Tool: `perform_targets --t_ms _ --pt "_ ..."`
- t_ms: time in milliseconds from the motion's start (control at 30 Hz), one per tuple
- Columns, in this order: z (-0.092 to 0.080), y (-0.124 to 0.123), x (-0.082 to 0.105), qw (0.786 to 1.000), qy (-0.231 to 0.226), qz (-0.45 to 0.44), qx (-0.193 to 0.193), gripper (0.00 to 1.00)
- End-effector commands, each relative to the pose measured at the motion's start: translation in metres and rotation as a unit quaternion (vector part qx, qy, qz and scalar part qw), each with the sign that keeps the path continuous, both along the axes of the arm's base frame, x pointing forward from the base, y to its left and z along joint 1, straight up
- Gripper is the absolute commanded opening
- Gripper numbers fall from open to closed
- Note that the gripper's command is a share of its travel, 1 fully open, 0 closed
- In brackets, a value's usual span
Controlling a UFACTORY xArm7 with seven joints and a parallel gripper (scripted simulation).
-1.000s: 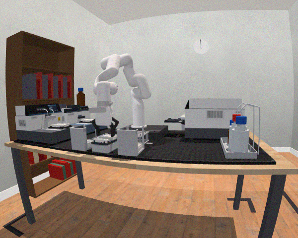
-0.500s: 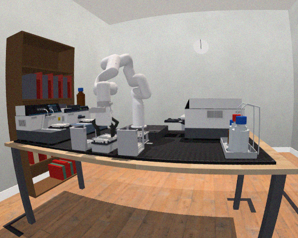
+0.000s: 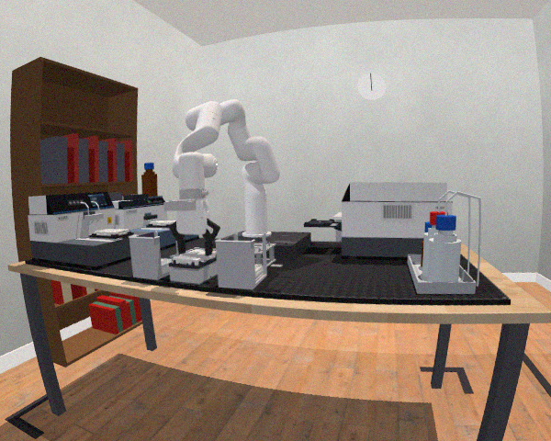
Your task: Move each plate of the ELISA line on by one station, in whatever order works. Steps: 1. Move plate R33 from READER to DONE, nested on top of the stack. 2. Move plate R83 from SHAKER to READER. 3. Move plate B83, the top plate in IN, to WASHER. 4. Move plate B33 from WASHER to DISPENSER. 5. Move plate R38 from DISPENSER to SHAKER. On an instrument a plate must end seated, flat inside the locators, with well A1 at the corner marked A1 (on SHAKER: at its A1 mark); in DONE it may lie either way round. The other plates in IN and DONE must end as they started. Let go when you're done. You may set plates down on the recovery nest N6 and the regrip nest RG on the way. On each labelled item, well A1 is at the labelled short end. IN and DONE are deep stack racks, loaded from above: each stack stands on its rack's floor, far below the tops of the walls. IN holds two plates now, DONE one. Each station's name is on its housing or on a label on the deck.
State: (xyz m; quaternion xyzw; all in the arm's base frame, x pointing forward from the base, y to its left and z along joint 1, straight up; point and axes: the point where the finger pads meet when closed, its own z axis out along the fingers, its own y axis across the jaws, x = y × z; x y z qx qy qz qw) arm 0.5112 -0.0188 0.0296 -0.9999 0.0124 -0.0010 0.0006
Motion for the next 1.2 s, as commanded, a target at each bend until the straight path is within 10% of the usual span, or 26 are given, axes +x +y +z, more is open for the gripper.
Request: perform_targets --t_ms 0,1133,1167 --pt "0.0002 0.0 0.0015 1.0 -0.002 0.0 0.0 1.0" --pt "-0.005 0.0 0.0016 1.0 -0.002 0.0 0.0 1.0" --pt "-0.005 0.0 0.0016 1.0 -0.002 0.0 0.0 0.0"
